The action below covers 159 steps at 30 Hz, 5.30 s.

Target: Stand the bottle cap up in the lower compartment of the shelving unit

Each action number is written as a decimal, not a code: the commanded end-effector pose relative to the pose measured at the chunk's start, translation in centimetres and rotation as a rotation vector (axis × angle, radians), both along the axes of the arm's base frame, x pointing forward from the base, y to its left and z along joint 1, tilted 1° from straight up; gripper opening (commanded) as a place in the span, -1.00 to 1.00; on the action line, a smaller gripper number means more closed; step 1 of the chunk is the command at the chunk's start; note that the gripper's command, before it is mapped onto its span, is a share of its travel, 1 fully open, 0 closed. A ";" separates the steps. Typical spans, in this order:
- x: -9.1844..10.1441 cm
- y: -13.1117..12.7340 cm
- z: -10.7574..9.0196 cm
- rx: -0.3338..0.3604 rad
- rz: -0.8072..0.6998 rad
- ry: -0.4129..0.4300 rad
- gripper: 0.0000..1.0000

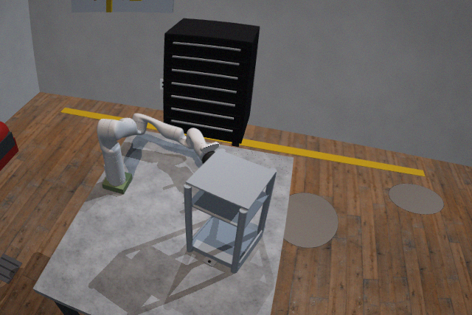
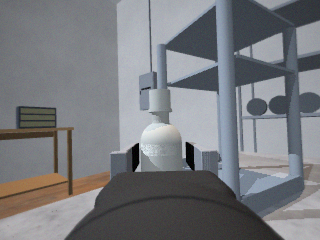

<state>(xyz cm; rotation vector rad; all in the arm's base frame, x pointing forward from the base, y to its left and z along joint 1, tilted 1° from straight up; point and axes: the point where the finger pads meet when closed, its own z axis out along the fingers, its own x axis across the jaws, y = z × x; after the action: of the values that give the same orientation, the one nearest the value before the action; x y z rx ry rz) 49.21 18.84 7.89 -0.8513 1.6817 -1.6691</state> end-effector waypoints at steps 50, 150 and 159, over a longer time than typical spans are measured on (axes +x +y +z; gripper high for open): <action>0.0 0.0 -2.9 -0.008 0.003 -0.002 1.00; 0.1 0.1 2.5 -0.008 0.003 -0.002 -1.00; 0.1 0.1 2.5 -0.008 0.003 -0.002 -1.00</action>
<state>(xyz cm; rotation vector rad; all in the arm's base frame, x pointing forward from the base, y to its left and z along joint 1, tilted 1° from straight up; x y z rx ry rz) 49.35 18.93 10.29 -0.8574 1.6729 -1.6758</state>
